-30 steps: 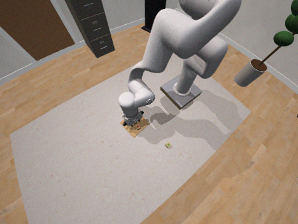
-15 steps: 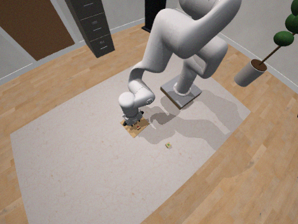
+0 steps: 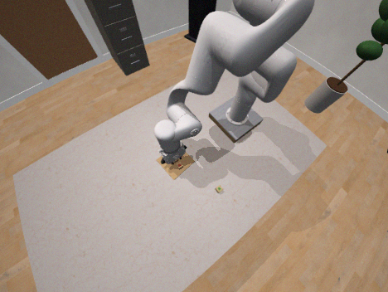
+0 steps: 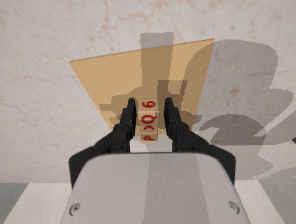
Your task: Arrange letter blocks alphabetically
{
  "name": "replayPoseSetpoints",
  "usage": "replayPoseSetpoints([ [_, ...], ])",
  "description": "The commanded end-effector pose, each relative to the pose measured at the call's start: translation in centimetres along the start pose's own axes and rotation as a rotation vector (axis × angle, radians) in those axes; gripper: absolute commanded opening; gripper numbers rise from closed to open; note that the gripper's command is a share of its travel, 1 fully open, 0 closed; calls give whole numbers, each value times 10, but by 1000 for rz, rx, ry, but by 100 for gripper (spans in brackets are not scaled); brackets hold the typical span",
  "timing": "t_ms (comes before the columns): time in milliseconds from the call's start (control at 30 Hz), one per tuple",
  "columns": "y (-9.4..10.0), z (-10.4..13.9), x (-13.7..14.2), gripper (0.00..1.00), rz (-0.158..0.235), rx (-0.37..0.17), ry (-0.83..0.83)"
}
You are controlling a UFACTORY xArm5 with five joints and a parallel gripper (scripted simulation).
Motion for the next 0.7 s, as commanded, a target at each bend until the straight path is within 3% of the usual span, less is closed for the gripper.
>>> replayPoseSetpoints([
  [0, 1, 0, -1, 42, -3, -1, 0],
  [367, 1, 0, -1, 42, -3, -1, 0],
  [400, 1, 0, -1, 21, -3, -1, 0],
  [667, 1, 0, -1, 21, -3, -1, 0],
])
Point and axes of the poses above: the point where the finger pads meet when closed, its own y axis back along the fingers, its own x axis across the jaws, z = x × y, the point moved 7 cm from there along y, back along the fingers, and after that the axes turned 14 degrees about -y, right-handed, at the moved point
